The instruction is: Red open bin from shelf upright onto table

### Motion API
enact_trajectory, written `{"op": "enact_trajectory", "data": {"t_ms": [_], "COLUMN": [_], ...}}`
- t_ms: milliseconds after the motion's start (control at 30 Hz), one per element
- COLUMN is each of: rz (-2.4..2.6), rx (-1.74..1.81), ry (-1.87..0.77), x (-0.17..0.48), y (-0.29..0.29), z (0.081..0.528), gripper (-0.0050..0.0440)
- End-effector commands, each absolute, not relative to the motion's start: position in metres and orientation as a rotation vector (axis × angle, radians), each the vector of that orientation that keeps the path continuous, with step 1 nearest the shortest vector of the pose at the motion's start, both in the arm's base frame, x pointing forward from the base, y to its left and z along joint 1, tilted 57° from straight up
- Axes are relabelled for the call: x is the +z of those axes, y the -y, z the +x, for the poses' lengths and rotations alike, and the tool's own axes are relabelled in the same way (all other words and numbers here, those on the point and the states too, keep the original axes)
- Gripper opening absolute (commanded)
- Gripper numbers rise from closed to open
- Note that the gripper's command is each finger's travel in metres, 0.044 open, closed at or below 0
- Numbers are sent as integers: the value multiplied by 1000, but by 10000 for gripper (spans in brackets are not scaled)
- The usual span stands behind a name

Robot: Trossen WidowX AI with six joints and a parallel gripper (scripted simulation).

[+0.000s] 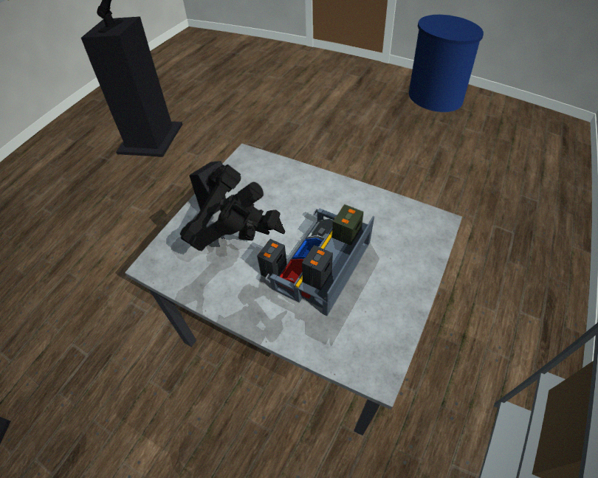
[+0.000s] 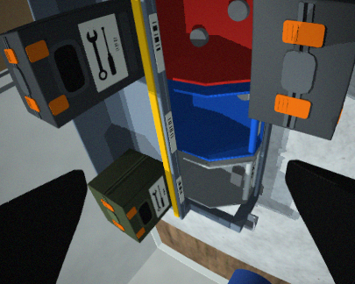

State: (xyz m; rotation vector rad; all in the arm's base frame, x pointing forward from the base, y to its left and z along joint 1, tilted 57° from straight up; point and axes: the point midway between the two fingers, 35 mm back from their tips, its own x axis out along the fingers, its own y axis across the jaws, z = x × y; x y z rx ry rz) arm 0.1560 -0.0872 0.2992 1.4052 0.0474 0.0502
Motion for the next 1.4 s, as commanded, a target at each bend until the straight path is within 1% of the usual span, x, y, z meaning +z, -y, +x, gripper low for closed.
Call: {"op": "enact_trajectory", "data": {"t_ms": [0, 100, 133, 267, 667, 700, 833, 1233, 1267, 1367], "rz": [1391, 1391, 1399, 1391, 1391, 1348, 1140, 1140, 1093, 937], "rx": [-222, -222, -4, -222, -222, 50, 47, 47, 59, 56], "ry": [-123, -123, -62, -123, -123, -45, -38, -38, -40, -34], "x": [269, 269, 294, 269, 269, 294, 269, 269, 294, 275], "y": [107, 107, 90, 107, 107, 90, 107, 107, 89, 103], "z": [196, 196, 164, 196, 196, 164, 196, 196, 164, 188], "gripper": [440, 440, 440, 440, 440, 440, 440, 440, 440, 440]}}
